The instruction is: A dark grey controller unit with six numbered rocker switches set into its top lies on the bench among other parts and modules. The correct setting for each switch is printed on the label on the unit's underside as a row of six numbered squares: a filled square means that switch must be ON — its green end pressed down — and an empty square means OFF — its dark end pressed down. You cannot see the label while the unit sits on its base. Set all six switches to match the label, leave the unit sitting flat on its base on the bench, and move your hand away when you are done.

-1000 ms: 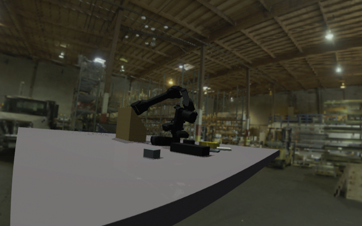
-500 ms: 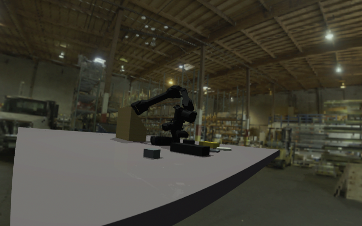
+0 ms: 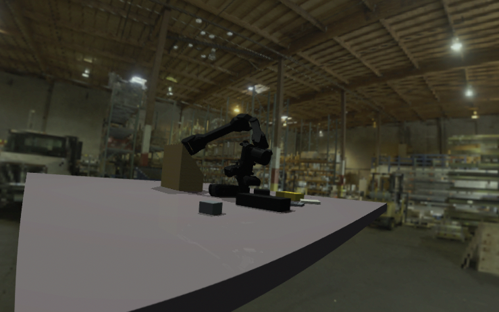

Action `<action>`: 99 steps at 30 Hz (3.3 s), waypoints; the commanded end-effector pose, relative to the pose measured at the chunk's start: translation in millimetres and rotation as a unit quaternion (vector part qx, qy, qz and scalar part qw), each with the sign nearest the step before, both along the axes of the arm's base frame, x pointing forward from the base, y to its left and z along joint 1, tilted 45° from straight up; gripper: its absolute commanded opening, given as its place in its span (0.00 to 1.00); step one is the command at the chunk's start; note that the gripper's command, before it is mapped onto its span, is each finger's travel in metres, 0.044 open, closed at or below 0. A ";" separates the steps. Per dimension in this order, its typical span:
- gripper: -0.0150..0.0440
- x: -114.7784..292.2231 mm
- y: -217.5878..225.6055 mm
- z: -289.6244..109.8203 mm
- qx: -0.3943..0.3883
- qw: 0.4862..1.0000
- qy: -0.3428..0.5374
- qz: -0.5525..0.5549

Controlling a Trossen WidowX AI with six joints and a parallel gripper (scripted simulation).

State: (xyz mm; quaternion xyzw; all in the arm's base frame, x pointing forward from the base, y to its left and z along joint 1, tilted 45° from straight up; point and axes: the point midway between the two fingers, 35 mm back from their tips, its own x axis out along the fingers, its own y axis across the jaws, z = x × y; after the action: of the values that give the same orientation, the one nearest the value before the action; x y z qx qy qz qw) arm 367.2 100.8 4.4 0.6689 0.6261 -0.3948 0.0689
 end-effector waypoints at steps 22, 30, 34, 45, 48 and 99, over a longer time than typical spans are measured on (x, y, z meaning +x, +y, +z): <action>0.25 28.0 -54.2 20.3 0.001 1.000 0.014 0.007; 0.34 24.7 -52.9 23.7 -0.003 1.000 0.003 0.000; 0.52 8.1 -46.7 39.3 -0.038 0.999 -0.034 0.013; 1.00 -48.8 -34.0 66.9 -0.130 0.980 -0.145 0.030; 1.00 -61.4 -32.6 69.2 -0.148 0.974 -0.168 0.030; 0.84 -54.7 10.5 27.9 -0.149 0.974 -0.169 0.033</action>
State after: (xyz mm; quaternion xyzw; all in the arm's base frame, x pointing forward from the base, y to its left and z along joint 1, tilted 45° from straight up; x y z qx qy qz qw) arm 314.3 111.0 35.4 0.6885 0.5619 -0.3582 0.2862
